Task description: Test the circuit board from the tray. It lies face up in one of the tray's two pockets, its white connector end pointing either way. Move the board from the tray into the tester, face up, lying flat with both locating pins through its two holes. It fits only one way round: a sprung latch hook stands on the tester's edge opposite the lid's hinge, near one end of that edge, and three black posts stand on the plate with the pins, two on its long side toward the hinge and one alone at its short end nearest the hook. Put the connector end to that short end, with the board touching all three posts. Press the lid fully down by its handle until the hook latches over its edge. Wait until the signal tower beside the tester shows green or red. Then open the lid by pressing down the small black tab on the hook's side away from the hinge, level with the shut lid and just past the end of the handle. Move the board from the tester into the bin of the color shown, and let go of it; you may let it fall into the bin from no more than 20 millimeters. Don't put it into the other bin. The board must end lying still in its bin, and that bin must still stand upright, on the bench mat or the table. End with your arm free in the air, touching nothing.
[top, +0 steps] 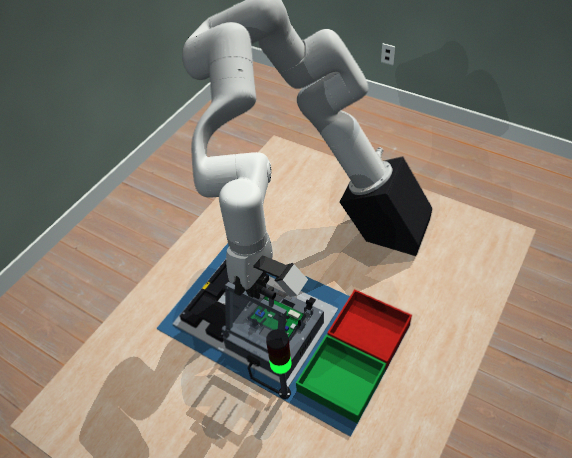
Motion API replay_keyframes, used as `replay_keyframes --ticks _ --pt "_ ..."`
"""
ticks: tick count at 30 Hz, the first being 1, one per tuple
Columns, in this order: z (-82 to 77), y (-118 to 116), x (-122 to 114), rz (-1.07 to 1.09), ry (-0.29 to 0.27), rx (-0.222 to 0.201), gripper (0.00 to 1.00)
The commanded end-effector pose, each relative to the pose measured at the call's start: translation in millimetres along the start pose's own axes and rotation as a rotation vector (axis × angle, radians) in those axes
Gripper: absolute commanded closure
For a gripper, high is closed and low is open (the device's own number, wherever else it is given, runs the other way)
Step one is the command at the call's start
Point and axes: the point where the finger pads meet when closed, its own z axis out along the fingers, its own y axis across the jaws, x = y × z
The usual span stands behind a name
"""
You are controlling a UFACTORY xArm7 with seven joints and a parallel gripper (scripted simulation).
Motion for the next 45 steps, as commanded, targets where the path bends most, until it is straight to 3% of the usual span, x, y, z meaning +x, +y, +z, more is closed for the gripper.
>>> replay_keyframes --ticks 1,25,45 --pt "-4.6 15 0 0.0 0.002 -0.003 1.0" --pt "-6.3 58 0 0.0 0.002 -0.003 1.0" --pt "-4.6 72 0 0.0 0.002 -0.003 1.0"
